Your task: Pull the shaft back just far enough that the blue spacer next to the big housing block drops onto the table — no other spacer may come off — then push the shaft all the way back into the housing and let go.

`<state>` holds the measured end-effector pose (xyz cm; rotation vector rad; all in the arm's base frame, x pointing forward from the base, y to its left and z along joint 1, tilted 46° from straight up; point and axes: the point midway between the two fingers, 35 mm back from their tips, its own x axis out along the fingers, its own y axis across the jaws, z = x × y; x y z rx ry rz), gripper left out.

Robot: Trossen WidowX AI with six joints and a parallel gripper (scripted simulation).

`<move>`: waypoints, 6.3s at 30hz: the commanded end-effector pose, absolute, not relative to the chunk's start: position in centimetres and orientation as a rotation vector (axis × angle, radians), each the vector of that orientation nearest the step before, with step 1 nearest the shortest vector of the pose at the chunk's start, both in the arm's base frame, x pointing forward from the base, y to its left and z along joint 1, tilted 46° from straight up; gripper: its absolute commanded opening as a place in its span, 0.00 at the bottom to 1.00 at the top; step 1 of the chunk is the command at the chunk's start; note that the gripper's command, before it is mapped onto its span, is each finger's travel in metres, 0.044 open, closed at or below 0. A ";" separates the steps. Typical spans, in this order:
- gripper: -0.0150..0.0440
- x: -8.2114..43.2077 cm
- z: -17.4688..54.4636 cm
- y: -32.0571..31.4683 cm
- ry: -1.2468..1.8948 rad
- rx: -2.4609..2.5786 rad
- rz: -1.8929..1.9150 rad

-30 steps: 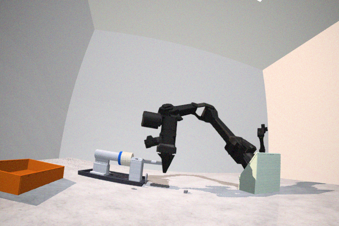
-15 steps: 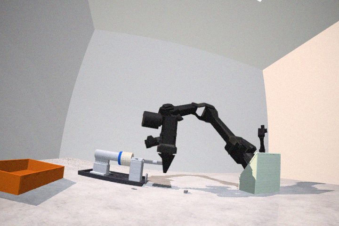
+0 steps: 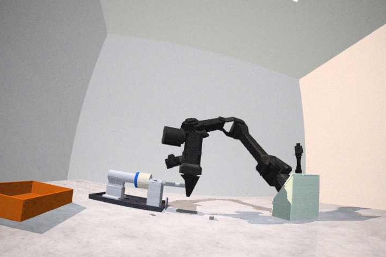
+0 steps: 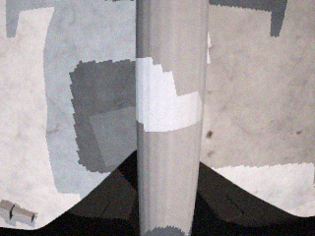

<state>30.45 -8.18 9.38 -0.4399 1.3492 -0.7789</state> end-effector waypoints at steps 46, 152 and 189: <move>0.25 29.9 9.2 -8.1 1.355 -0.435 -0.777; 0.25 29.0 9.0 -7.9 1.355 -0.435 -0.777; 0.25 28.7 8.9 -7.9 1.356 -0.435 -0.777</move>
